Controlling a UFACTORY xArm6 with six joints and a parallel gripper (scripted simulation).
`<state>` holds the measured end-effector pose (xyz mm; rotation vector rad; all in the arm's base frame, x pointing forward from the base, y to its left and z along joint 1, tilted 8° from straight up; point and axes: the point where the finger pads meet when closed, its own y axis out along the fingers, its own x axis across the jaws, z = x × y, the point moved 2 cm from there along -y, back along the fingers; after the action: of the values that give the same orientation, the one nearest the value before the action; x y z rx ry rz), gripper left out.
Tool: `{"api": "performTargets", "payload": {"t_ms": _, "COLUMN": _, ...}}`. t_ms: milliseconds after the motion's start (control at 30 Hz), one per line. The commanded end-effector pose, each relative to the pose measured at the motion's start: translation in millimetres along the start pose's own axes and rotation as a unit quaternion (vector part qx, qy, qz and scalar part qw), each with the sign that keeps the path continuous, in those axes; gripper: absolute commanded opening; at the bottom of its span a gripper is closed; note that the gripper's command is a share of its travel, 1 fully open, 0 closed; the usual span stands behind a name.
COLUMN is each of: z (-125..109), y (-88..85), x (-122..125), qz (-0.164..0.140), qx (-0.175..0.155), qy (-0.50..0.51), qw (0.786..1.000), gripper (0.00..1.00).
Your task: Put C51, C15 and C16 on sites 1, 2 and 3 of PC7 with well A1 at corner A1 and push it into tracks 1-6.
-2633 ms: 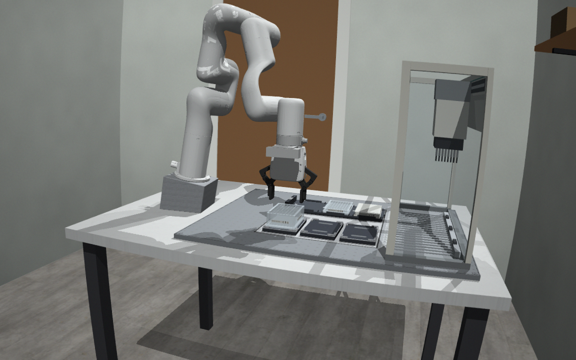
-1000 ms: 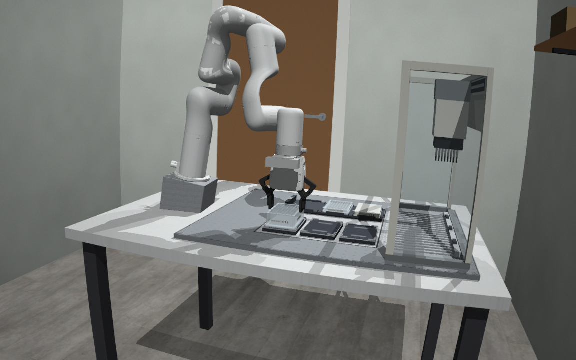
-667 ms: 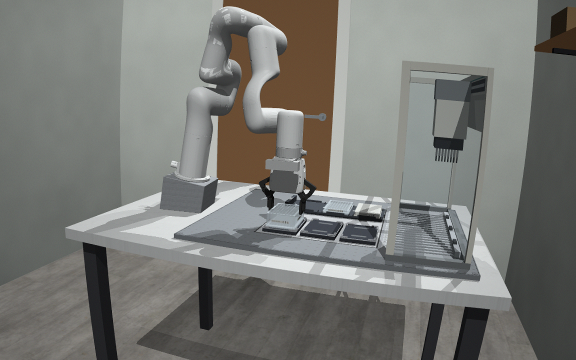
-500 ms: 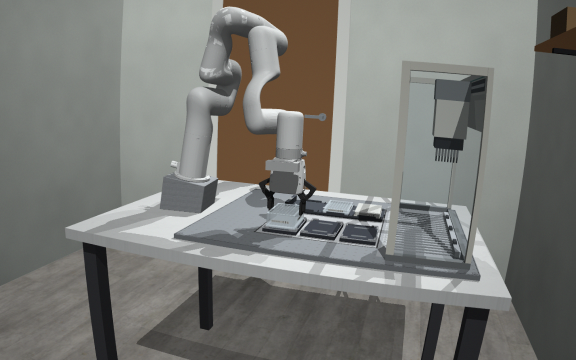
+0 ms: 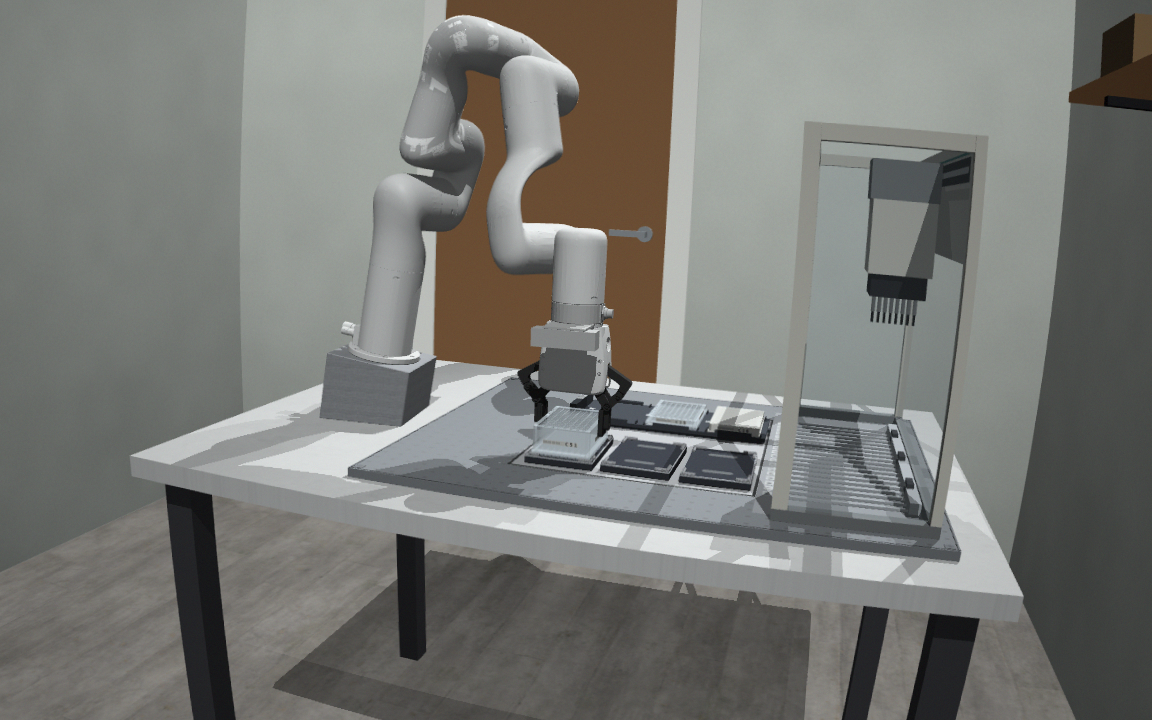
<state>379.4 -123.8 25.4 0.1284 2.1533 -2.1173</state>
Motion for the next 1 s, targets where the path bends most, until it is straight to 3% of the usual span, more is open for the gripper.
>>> {"api": "performTargets", "payload": {"t_ms": 0, "z": 0.5, "y": -0.4, "x": -1.4, "qz": 0.002, "qx": 0.001, "qy": 0.0, "qw": 1.0, "gripper": 1.0}}
{"api": "performTargets", "payload": {"t_ms": 400, "z": 0.5, "y": -0.4, "x": -1.4, "qz": 0.002, "qx": 0.001, "qy": 0.0, "qw": 1.0, "gripper": 1.0}}
{"api": "performTargets", "payload": {"t_ms": 433, "z": 0.5, "y": -0.7, "x": -1.3, "qz": 0.002, "qx": 0.001, "qy": 0.0, "qw": 1.0, "gripper": 0.0}}
{"api": "performTargets", "payload": {"t_ms": 967, "z": 0.5, "y": -0.7, "x": -1.3, "qz": 0.002, "qx": 0.001, "qy": 0.0, "qw": 1.0, "gripper": 0.0}}
